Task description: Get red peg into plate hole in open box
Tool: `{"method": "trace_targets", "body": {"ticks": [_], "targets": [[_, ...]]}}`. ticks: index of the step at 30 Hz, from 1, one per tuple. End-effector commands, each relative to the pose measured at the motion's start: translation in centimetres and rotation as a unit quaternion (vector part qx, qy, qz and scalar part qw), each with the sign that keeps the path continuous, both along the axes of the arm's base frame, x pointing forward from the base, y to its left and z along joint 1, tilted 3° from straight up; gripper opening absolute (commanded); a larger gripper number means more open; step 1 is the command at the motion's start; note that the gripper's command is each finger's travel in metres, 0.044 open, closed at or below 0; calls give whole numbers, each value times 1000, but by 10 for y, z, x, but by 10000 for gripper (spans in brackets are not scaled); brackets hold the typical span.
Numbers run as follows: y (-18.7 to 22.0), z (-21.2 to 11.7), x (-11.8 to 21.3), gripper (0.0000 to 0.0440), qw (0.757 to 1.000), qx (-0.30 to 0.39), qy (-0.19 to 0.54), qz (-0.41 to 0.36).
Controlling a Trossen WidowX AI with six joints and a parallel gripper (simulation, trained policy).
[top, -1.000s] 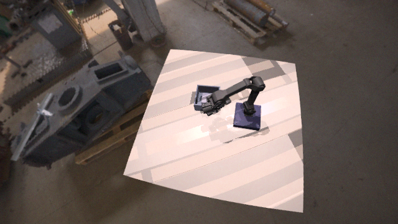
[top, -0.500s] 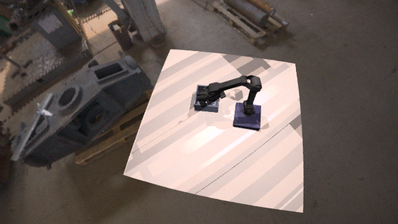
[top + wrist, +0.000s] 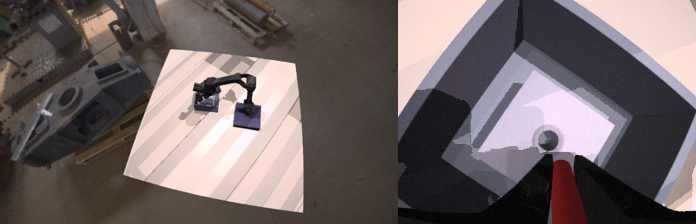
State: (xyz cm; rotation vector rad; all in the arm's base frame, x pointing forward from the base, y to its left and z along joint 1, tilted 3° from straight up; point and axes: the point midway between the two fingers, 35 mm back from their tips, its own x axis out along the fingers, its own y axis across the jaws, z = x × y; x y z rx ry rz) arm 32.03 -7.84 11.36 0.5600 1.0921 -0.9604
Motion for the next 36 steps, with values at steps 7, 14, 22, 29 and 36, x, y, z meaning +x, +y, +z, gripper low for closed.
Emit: {"method": "trace_targets", "body": {"ticks": [7,14,22,29,36], "targets": [[-16,-24,14,0,998,24,14,47],[-17,-44,14,85,995,48,38,82],[-25,-46,26,218,991,62,42,106],[-26,-34,47,395,989,79,27,124],[-19,-15,71,440,984,103,8,147]]}}
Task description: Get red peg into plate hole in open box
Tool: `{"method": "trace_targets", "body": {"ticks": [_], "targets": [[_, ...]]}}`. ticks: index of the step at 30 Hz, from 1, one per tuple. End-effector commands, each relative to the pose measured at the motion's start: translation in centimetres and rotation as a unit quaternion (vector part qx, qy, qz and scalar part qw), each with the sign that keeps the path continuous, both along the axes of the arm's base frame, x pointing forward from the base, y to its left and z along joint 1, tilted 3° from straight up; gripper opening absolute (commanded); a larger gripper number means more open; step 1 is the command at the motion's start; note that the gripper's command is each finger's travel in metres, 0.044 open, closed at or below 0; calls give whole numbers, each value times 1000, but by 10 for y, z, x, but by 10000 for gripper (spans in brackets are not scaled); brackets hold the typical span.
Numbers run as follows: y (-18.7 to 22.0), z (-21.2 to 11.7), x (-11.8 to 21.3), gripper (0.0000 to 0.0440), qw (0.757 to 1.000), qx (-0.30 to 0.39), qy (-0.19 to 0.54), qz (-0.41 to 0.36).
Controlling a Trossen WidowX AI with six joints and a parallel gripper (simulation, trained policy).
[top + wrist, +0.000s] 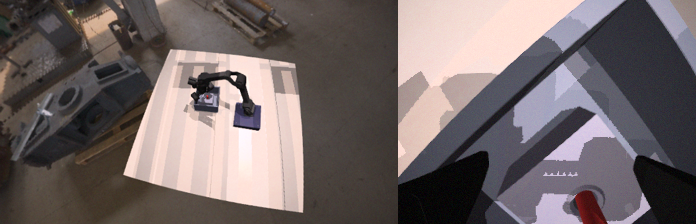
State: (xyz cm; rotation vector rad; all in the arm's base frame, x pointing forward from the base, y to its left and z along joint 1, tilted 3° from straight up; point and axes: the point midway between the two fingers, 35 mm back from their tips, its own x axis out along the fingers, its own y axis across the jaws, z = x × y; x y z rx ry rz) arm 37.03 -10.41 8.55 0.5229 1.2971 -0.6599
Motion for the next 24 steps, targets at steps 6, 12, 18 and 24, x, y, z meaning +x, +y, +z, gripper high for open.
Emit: {"method": "trace_targets", "body": {"ticks": [6,12,18,24], "targets": [[14,33,41,440,998,31,-52,36],[19,44,52,440,996,38,-66,47],[19,45,52,440,996,38,-67,48],[19,45,52,440,996,38,-67,48]]}}
